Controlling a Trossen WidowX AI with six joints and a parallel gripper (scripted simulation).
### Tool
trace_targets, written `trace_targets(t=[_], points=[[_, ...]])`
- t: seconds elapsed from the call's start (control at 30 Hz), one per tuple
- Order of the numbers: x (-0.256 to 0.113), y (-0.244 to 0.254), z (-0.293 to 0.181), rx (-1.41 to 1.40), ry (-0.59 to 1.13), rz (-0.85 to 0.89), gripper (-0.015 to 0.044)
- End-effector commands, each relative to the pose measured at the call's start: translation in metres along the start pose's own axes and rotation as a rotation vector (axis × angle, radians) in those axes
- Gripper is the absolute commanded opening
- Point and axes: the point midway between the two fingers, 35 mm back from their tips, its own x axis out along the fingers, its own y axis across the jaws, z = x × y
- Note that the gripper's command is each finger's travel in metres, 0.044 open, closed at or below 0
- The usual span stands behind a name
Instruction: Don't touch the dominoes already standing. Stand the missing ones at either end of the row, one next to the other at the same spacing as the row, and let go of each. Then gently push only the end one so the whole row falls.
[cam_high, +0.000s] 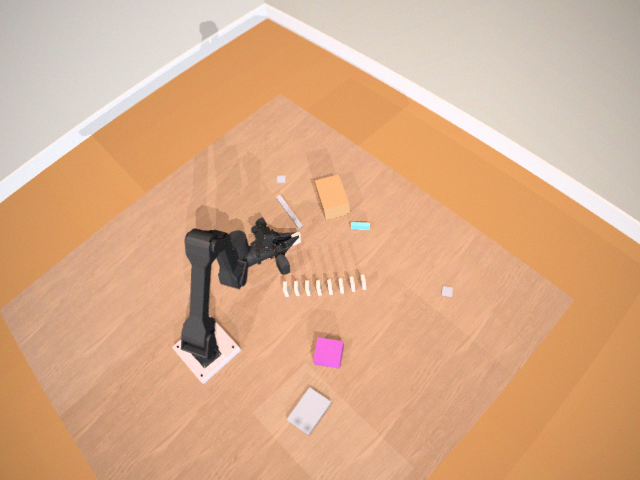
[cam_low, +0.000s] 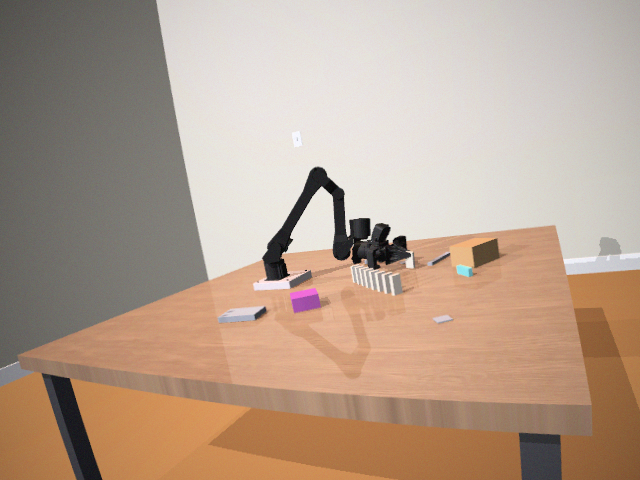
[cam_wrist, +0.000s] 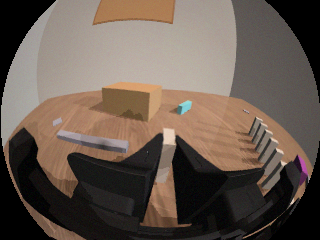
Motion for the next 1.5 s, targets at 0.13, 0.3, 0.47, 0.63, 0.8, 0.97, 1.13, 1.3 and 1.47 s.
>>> trace_targets(t=[0.13, 0.3, 0.47, 0.63, 0.8, 0.97, 1.13, 1.3, 1.47], points=[[0.001, 0.001, -0.002, 0.014, -0.007, 0.002, 0.003], [0.001, 0.001, -0.002, 0.014, -0.007, 0.002, 0.0056], [0.001, 0.001, -0.002, 0.014, -0.007, 0.002, 0.0187], [0.001, 0.001, -0.002, 0.014, -0.007, 0.002, 0.0318], [0.001, 0.001, -0.001, 0.014, -0.007, 0.002, 0.044], [-0.002, 0.003, 0.036, 0.01, -0.005, 0.001, 0.044], [-0.002, 0.004, 0.047, -0.001, 0.0, 0.003, 0.044], [0.034, 0.035, 0.04, -0.249, 0.141, 0.076, 0.044], [0.065, 0.058, 0.04, -0.508, 0.313, 0.186, 0.044]])
